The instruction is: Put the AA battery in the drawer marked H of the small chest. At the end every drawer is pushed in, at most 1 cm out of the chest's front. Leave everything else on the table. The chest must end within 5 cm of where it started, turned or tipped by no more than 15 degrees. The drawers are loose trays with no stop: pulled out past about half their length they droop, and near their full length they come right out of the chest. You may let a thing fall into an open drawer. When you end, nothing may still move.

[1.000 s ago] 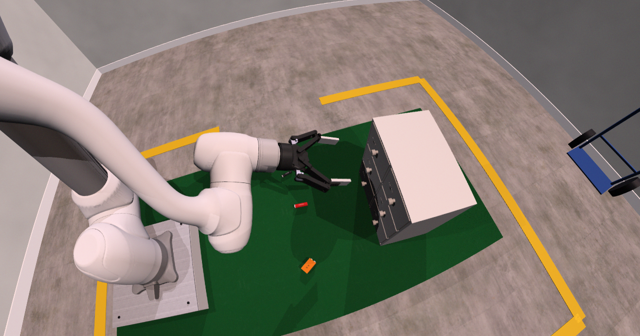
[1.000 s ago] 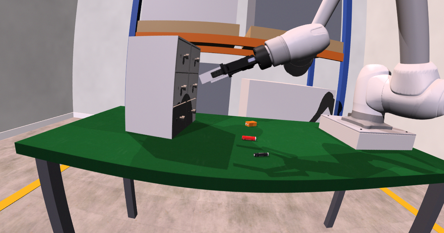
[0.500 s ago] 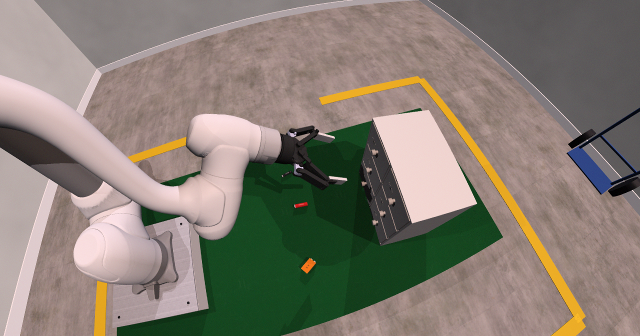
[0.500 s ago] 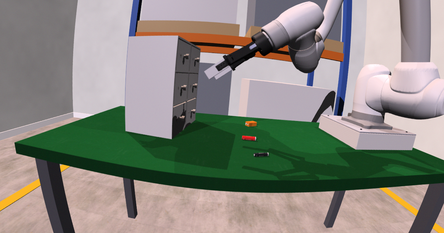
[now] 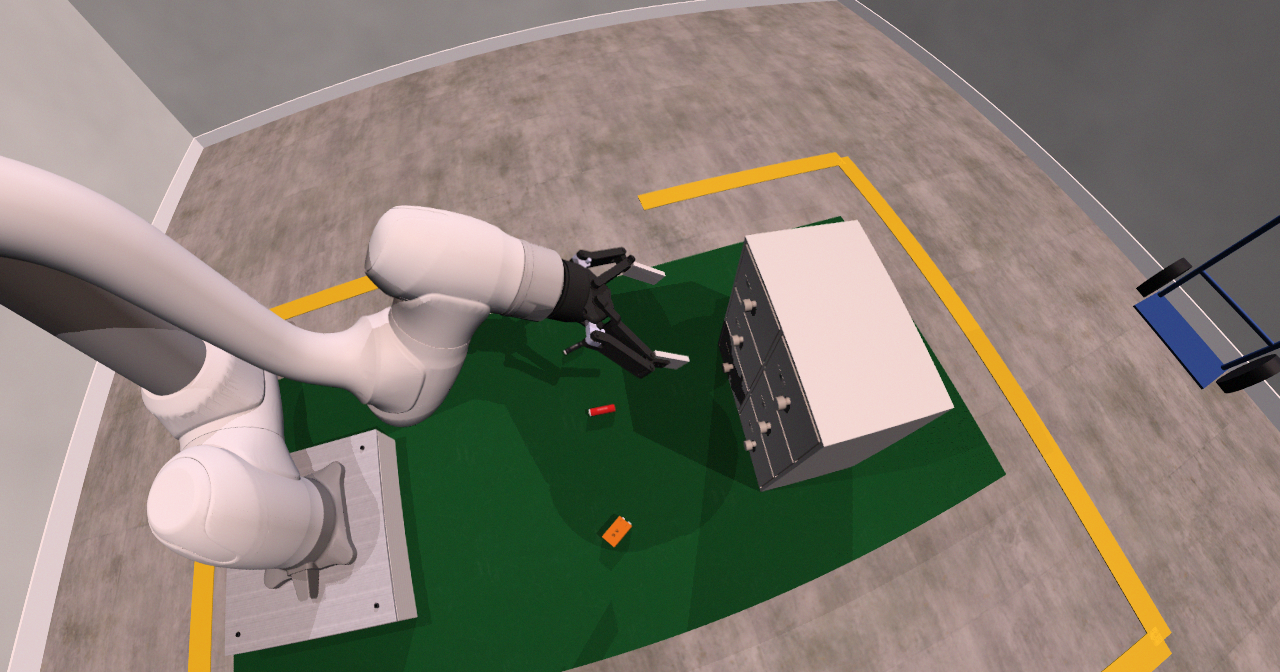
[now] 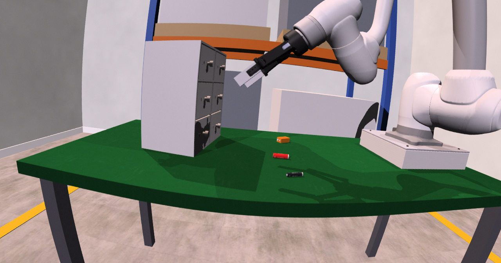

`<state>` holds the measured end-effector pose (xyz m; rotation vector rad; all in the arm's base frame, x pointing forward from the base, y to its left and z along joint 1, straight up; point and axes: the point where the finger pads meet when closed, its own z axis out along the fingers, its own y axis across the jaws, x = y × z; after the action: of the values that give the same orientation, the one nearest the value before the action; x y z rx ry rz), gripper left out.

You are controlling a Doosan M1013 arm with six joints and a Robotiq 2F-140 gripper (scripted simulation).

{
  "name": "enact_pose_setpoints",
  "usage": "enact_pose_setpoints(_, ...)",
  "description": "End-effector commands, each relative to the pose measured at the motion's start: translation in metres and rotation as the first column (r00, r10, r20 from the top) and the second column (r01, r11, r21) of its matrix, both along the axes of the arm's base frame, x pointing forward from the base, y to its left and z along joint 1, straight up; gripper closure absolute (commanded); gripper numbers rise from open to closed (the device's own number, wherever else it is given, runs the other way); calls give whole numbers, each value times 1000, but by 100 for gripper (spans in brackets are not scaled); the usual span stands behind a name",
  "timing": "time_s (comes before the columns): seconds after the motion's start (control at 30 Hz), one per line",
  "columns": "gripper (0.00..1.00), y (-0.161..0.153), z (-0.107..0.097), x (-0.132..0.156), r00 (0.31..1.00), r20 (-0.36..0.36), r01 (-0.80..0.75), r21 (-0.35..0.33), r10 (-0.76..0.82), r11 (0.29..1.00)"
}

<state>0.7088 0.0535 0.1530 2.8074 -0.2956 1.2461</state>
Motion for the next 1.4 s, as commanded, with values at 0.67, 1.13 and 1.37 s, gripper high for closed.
enact_pose_setpoints(0.67,0,5,23,-22,932,-362,23,48,-4,999)
enact_pose_setpoints(1.13,0,9,43,-42,798,-601,43,100,26,994)
enact_pose_setpoints(1.37,0,11,50,-50,735,-677,54,117,40,992)
